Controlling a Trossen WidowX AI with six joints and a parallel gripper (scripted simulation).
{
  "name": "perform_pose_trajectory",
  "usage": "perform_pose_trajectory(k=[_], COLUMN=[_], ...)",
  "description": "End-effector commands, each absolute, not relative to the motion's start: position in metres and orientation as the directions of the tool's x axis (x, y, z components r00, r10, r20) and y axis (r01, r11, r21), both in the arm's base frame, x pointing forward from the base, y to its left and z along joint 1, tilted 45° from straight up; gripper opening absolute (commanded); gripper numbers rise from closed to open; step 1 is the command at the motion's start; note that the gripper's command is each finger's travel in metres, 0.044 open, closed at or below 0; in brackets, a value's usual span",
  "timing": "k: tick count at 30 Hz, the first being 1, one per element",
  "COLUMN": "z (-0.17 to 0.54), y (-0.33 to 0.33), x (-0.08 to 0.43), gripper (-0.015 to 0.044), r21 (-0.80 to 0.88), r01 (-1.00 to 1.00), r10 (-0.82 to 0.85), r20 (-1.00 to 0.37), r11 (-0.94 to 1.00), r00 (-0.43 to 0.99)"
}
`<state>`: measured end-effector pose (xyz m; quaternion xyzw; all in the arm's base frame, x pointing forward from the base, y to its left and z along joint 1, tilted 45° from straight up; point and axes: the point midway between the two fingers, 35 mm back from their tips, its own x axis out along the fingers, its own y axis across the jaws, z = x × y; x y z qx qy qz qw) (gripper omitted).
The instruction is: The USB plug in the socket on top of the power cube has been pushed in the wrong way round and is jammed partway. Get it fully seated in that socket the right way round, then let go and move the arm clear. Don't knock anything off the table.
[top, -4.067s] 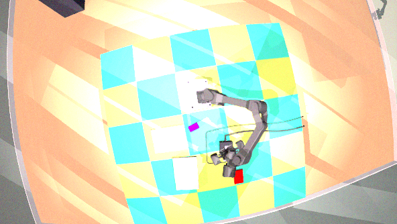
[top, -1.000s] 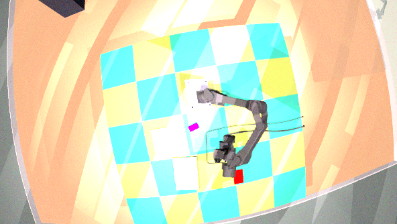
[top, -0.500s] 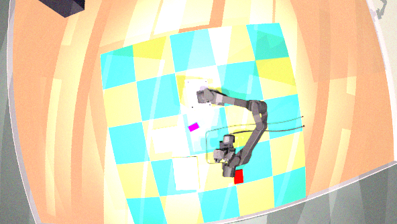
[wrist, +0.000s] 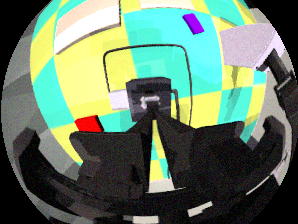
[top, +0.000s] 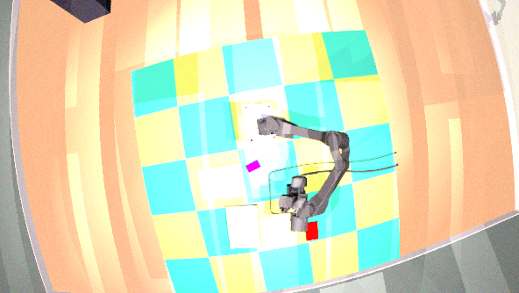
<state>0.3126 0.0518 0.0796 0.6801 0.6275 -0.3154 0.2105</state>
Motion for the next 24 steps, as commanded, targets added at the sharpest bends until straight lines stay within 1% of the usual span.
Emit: perform_pose_trajectory(k=[1,24], z=[0.0797,0.0786], y=[0.0527,0.0554], x=[0.313,0.3134], gripper=[0.0,0.0], r21=[-0.103,-0.093], r01=[0.987,0.989], r10=[0.726,0.738], r20=[-0.688,-0.675], r11=[-0.12,-0.111], r00=[0.016,0.019])
